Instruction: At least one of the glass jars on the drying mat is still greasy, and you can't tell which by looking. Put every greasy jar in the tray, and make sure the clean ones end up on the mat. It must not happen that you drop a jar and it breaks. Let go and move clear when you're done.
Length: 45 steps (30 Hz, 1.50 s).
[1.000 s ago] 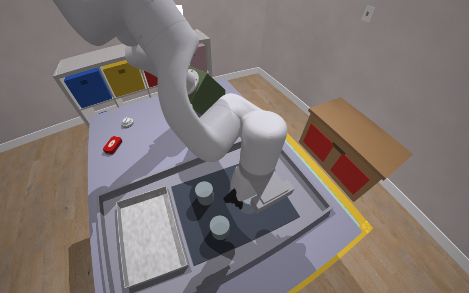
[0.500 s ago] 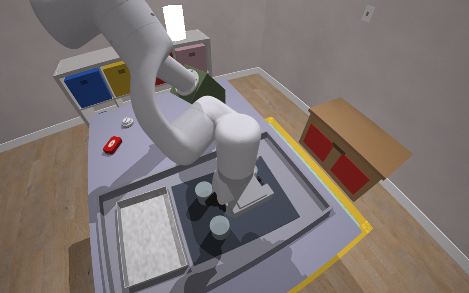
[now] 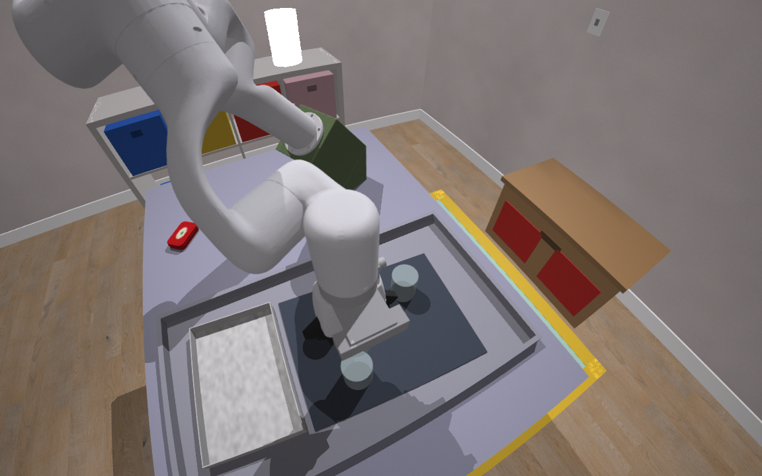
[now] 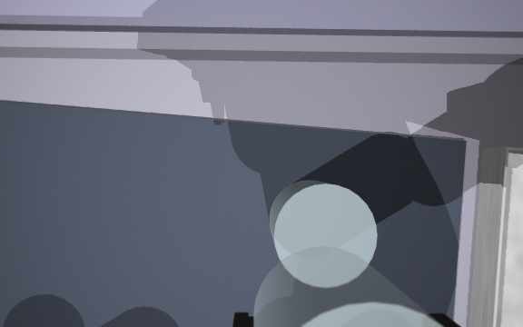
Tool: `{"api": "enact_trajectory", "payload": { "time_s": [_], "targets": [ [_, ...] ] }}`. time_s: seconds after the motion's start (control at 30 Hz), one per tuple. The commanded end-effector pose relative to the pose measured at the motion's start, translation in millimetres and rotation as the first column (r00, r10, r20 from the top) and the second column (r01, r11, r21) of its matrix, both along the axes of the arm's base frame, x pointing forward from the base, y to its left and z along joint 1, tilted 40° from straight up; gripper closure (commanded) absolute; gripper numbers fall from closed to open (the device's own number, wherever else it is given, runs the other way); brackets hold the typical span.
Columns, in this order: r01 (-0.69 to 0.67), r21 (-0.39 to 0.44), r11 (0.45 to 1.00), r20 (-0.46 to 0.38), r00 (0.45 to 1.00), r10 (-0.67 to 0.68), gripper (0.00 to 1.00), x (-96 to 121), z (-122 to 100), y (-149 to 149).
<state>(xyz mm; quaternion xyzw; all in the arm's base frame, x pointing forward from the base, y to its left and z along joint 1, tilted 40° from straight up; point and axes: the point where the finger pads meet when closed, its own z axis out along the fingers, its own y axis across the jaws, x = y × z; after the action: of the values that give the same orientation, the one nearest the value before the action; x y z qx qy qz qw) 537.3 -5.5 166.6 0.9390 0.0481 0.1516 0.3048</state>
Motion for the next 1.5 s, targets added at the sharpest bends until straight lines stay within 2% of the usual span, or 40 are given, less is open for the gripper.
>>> {"api": "enact_trajectory", "payload": {
  "time_s": [0.0,1.47],
  "targets": [
    [-0.006,0.001,1.000,0.005,1.000,0.006,1.00,-2,7,-6],
    [-0.006,0.001,1.000,0.005,1.000,0.006,1.00,-39,72,-116]
  ]
}}
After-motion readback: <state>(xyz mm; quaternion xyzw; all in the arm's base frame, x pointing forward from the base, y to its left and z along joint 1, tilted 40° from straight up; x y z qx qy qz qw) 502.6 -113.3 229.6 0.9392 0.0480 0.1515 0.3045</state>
